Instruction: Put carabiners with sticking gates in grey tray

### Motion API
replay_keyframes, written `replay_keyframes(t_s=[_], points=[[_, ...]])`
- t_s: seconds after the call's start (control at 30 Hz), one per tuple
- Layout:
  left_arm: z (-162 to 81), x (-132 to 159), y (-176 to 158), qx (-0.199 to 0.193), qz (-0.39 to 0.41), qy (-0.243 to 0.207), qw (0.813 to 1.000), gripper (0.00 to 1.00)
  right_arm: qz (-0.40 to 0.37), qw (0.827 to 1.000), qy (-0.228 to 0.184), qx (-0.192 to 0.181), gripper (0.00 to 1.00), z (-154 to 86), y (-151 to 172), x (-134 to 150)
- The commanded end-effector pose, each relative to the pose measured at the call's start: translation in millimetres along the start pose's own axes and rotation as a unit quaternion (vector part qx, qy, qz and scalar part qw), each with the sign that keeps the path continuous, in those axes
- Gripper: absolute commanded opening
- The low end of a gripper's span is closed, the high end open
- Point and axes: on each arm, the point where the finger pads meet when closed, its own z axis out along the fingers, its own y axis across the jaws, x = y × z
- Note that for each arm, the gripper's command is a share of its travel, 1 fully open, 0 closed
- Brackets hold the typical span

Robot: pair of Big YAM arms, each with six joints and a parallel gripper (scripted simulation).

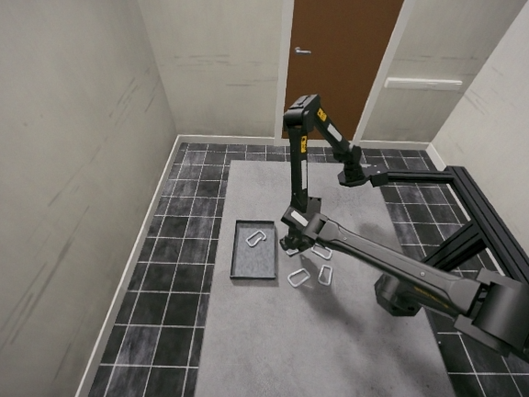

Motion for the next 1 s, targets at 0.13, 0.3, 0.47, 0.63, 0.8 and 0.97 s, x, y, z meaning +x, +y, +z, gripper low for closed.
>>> replay_keyframes(t_s=[0.13, 0.3, 0.47, 0.63, 0.8, 0.97], points=[[-9, -8, 14, -0.014, 0.004, -0.006, 1.0, 1.0, 0.027, 1.0, -0.014, -0.003, 0.3, 2, -6, -23], [-9, -8, 14, -0.014, 0.004, -0.006, 1.0, 1.0, 0.019, 1.0, -0.008, -0.001, 0.3, 14, -6, -25], [-9, -8, 14, -0.014, 0.004, -0.006, 1.0, 1.0, 0.012, 1.0, -0.011, -0.003, 0.3, 15, 0, -25], [-9, -8, 14, -0.014, 0.004, -0.006, 1.0, 1.0, 0.019, 1.0, -0.008, -0.002, 0.3, 26, -6, -26], [-9, -8, 14, -0.014, 0.004, -0.006, 1.0, 1.0, 0.018, 1.0, -0.019, -0.005, 0.3, 18, -3, -33], [-9, -8, 14, -0.014, 0.004, -0.006, 1.0, 1.0, 0.017, 1.0, -0.019, -0.005, 0.3, 18, -2, -33]])
